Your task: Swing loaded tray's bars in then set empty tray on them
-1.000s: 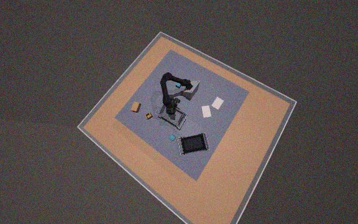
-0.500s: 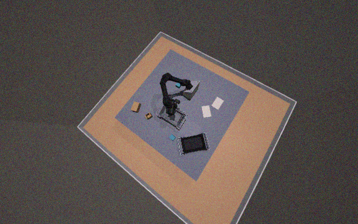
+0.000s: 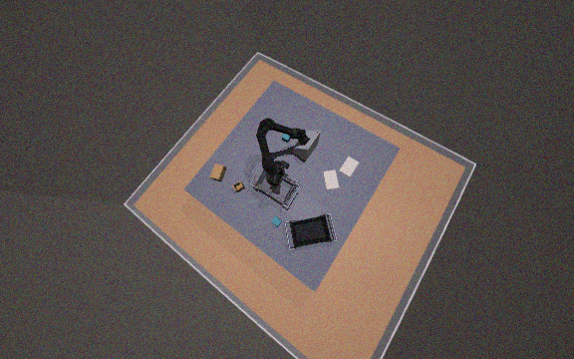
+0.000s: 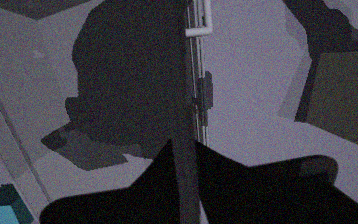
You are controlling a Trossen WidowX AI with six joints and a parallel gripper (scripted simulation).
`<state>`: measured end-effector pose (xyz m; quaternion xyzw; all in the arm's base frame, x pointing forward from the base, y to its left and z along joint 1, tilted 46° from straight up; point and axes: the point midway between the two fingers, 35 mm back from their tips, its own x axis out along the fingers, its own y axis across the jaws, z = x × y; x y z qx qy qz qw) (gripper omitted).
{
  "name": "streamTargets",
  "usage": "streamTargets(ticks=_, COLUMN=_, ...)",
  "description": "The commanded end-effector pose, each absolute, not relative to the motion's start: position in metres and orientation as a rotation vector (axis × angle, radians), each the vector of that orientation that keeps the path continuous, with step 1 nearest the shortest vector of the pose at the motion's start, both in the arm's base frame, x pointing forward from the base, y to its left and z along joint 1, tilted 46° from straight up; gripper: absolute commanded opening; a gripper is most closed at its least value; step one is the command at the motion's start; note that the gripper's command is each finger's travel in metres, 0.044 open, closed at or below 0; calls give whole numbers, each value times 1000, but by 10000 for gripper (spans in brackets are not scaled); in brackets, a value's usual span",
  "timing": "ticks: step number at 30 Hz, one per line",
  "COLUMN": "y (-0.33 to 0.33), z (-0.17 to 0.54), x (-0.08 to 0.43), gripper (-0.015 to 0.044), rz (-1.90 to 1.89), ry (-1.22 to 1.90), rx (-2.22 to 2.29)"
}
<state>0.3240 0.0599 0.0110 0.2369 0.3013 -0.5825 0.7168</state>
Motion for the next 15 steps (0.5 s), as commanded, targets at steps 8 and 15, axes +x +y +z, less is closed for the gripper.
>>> streamTargets(ticks=8, y=54, z=7, x=317, gripper=0, rz=-1287, ry=667, rx=514)
streamTargets(ticks=15, y=50, z=3, x=314, gripper=0, rz=-1287, ry=667, rx=514)
